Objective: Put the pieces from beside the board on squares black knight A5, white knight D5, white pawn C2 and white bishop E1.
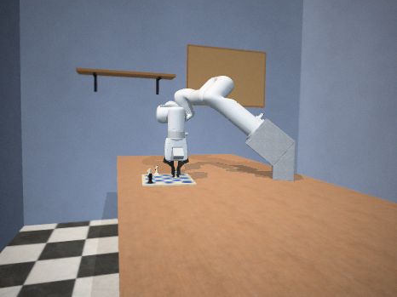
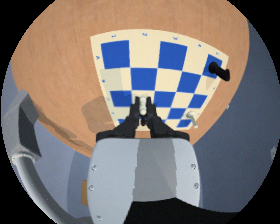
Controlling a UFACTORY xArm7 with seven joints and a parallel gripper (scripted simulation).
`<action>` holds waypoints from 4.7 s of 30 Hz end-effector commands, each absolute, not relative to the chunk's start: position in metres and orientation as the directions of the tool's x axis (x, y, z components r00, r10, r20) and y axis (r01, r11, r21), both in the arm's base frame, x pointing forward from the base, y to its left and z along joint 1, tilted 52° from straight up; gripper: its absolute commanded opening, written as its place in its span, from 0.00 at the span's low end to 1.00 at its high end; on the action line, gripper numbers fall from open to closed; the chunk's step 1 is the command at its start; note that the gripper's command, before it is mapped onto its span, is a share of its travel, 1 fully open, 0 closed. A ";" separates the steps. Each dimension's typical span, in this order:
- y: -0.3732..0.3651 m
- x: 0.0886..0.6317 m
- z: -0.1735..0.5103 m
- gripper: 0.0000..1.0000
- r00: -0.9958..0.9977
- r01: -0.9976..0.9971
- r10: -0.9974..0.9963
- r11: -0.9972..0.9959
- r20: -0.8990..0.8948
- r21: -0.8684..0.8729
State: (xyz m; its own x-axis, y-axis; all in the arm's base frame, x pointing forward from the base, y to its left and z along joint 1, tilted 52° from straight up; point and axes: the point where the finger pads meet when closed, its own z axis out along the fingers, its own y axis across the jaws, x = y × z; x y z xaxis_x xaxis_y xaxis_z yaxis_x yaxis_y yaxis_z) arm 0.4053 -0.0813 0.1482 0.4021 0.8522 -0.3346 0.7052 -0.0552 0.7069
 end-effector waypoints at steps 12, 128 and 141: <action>-0.080 0.406 0.149 0.00 0.400 0.705 0.853 -0.053 -0.335 0.707; -0.077 0.402 0.153 0.34 0.400 0.705 0.853 -0.053 -0.335 0.707; -0.067 0.391 0.165 0.34 0.400 0.704 0.853 -0.052 -0.335 0.708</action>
State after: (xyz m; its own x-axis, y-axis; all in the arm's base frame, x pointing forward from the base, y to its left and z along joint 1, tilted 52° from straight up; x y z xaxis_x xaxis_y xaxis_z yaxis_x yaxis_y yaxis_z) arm 0.3959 -0.0720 0.1592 0.4018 0.8522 -0.3350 0.7047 -0.0542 0.7074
